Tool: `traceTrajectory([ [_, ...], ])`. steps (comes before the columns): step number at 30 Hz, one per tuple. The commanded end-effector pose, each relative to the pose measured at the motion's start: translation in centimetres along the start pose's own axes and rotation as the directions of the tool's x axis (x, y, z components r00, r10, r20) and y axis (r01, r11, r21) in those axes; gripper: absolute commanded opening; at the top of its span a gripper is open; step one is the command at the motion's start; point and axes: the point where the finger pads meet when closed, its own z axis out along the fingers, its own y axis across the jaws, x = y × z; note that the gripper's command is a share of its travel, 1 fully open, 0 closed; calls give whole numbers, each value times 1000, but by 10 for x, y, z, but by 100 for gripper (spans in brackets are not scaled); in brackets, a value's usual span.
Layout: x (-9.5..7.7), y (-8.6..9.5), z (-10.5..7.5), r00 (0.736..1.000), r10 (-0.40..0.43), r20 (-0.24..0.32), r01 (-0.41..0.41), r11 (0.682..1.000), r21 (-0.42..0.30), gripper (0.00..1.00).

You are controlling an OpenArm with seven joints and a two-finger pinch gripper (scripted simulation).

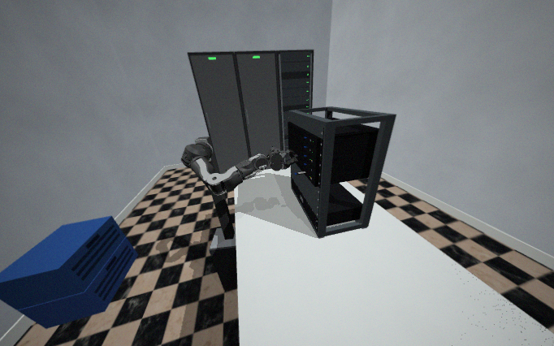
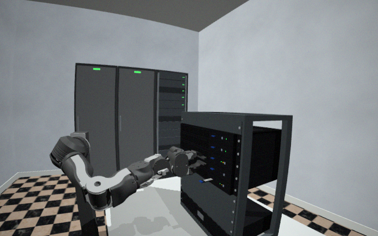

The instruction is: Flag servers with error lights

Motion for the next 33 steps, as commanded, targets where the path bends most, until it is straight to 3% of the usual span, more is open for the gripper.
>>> traceTrajectory([
  [1,-2,1,-9,1000,8,9,-8,1000,2,10],
  [6,-2,2,-39,1000,8,9,-8,1000,1,10],
  [10,-2,2,-52,1000,8,9,-8,1000,1,10],
  [33,-2,2,-54,1000,8,11,-8,1000,3,10],
])
